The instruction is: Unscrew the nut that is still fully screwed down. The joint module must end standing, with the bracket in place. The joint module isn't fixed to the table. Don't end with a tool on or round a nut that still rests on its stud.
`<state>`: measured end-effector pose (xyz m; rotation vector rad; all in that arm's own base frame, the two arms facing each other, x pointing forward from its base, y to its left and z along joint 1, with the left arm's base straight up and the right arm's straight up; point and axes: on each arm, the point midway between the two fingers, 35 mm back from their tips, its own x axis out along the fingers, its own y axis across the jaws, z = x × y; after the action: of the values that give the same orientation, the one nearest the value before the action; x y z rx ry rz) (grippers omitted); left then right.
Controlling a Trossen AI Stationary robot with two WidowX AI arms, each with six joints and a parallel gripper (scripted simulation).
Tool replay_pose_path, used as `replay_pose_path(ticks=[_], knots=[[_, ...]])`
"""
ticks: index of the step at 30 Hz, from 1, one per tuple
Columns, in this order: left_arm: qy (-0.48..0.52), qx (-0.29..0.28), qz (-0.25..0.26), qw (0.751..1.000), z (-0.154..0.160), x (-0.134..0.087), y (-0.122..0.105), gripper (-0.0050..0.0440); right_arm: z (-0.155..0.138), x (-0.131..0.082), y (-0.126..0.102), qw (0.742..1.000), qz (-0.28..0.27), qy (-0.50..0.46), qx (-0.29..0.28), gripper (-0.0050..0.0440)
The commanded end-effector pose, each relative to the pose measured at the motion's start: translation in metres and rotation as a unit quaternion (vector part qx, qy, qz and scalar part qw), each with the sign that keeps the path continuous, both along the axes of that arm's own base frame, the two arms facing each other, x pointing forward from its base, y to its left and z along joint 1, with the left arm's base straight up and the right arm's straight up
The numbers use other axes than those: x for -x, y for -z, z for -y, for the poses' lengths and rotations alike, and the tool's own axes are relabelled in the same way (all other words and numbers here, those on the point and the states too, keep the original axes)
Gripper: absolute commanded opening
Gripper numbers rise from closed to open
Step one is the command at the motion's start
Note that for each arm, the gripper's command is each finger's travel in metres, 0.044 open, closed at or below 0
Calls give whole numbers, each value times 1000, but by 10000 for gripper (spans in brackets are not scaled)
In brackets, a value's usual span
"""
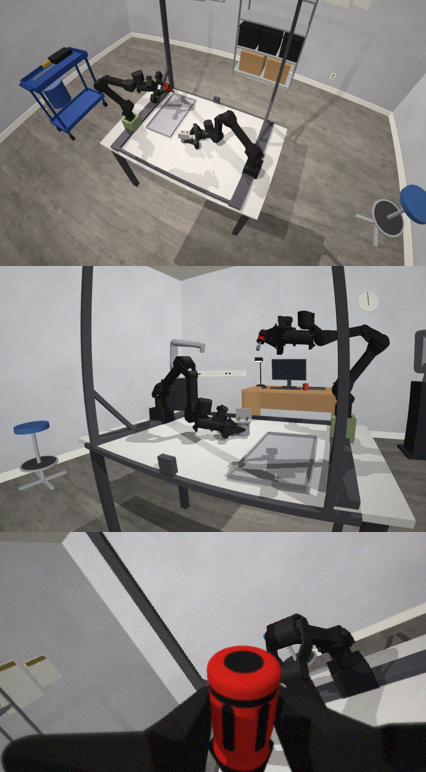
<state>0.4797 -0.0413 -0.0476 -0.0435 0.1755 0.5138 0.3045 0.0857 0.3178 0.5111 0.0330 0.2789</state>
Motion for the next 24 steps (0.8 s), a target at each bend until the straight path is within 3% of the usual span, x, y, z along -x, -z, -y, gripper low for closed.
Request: replay_pose_path(ticks=[1,10,15,17,24], knots=[[-1,5,18,1000,1,-7,-15,245,-12,8,-14,999,31,-19,31,135],[-1,5,18,1000,1,-7,-15,245,-51,21,-17,985,71,-77,137,135],[-1,5,18,1000,1,-7,-15,245,-51,21,-17,985,71,-76,137,135],[-1,5,18,1000,1,-7,-15,245,-51,12,4,986,51,-65,145,135],[-1,5,18,1000,1,-7,-15,245,-47,-17,34,987,17,-19,156,135]])
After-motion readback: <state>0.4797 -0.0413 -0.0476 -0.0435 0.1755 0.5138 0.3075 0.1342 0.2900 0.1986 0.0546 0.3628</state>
